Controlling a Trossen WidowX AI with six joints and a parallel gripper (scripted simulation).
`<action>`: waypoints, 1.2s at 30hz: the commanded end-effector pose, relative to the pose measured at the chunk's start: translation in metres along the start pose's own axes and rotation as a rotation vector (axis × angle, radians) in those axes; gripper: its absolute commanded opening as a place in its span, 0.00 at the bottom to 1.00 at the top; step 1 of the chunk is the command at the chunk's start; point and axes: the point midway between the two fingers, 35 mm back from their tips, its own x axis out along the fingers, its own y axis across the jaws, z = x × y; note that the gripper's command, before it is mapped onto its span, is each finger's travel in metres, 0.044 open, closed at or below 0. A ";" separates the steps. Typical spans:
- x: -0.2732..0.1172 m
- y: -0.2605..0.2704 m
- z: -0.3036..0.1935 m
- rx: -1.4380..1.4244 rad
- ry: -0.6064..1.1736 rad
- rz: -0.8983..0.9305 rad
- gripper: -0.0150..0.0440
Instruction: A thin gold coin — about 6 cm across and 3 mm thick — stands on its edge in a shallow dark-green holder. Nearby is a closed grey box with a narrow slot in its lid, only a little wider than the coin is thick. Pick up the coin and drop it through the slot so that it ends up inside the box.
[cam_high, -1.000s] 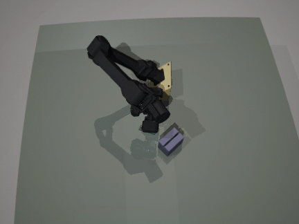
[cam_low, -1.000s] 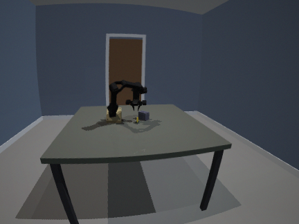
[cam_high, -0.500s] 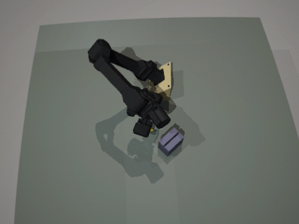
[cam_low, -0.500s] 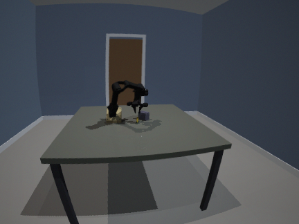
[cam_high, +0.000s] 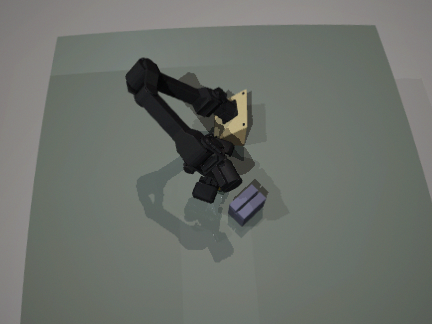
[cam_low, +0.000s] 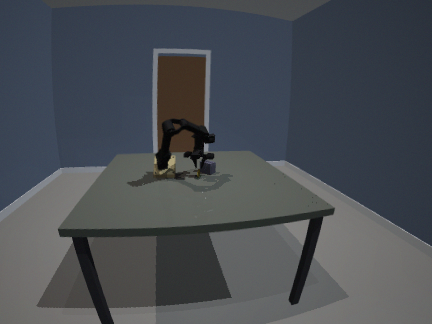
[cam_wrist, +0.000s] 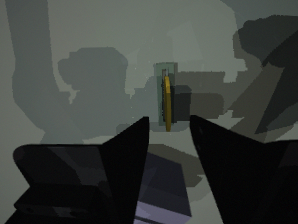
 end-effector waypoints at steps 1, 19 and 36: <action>0.006 0.000 0.000 -0.006 -0.004 0.002 0.53; 0.035 0.001 0.001 -0.006 -0.005 0.003 0.53; 0.051 -0.001 0.003 -0.006 -0.008 0.004 0.30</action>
